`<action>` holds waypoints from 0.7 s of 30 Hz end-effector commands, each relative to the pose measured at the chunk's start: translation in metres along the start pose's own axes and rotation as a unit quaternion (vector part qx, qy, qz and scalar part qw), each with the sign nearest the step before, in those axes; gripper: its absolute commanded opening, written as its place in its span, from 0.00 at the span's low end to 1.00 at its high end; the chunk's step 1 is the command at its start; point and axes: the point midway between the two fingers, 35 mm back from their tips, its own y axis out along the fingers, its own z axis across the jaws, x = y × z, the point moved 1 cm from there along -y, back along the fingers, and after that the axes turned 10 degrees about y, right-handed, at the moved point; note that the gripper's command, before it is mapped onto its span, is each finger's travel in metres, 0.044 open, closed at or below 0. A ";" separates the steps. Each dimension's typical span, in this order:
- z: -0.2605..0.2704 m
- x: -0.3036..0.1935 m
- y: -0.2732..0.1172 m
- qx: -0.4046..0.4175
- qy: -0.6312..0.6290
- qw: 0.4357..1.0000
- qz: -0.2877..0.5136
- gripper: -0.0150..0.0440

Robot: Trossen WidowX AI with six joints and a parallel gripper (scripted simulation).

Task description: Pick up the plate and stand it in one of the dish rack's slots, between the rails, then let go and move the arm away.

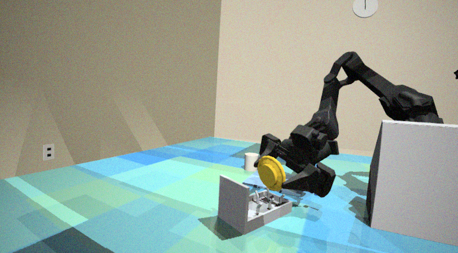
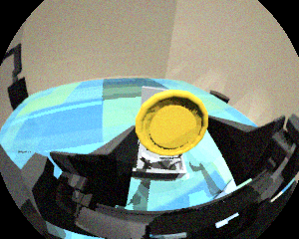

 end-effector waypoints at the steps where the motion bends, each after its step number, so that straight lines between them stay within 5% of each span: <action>1: 0.004 0.000 0.004 0.004 0.005 1.000 0.000 0.25; 21: 0.007 -0.015 0.012 -0.003 -0.001 1.000 0.004 0.25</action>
